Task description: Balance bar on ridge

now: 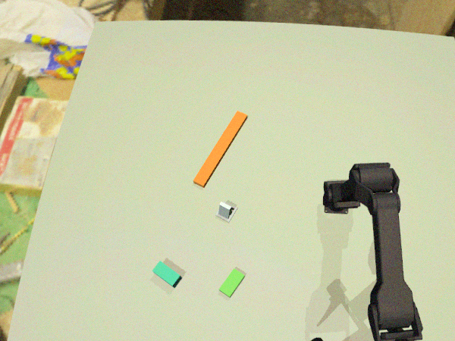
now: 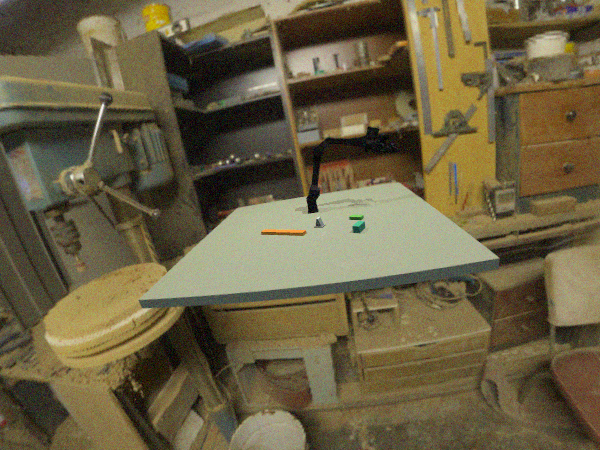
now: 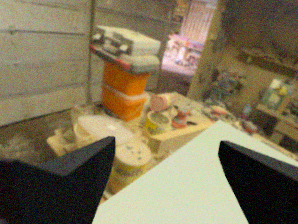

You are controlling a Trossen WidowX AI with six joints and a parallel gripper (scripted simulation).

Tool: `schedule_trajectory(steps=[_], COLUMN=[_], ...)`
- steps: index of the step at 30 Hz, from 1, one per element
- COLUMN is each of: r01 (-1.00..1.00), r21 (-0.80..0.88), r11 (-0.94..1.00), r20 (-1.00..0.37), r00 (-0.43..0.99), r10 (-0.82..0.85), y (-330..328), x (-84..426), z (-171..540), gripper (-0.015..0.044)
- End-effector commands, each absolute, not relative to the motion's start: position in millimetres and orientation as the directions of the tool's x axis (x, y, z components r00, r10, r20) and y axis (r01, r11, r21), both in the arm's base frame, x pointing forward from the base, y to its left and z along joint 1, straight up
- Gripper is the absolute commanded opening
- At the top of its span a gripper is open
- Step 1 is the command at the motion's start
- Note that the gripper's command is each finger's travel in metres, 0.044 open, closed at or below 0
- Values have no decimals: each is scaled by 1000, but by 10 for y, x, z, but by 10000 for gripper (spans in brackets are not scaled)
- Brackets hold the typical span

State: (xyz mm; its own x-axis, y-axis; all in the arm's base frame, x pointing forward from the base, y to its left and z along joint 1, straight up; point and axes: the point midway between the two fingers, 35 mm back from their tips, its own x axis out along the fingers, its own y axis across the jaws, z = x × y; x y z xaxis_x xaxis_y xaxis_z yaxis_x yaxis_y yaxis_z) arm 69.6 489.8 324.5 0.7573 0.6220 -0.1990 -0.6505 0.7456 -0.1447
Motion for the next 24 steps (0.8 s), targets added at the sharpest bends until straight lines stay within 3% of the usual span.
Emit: schedule_trajectory(steps=[1,24], r01=[-627,-516], r21=[-180,-499], r11=[758,697], r20=[-213,-355], r00=[777,855], r10=[592,378], y=[4838,4332], x=[940,2347], z=[3215,2861], gripper=[315,315])
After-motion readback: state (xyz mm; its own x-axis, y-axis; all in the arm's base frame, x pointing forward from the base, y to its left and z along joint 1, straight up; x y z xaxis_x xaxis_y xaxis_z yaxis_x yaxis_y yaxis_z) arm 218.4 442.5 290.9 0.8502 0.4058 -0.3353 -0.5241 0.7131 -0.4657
